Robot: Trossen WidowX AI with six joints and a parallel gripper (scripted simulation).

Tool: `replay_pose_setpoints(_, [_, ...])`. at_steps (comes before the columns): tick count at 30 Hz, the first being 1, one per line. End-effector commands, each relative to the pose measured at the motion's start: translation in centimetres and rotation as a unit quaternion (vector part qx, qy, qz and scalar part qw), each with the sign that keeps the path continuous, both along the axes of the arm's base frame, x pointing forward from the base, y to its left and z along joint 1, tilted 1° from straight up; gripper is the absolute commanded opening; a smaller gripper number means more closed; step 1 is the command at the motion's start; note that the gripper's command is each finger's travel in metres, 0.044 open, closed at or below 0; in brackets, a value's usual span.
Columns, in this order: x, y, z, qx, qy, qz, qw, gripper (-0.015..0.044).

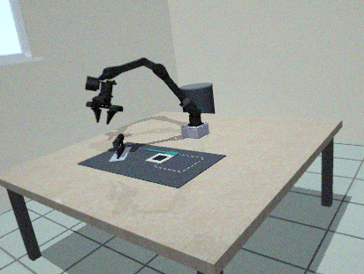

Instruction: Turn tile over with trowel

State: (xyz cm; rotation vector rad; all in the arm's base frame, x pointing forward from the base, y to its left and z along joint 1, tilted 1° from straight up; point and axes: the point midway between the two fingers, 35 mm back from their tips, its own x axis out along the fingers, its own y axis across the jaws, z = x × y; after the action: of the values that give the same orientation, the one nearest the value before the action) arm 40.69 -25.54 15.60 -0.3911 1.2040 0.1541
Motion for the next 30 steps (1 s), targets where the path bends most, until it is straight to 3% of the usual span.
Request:
replay_pose_setpoints(1, [-0.1,2.4,-1.8,0.002,0.052,0.044,0.998,0.0270])
replay_pose_setpoints(11, [-1.0,7.6,-5.2,0.005,0.165,0.149,0.975,0.0270])
replay_pose_setpoints(30, [-0.8,7.6,-7.2,0.005,0.167,0.151,0.974,0.0270])
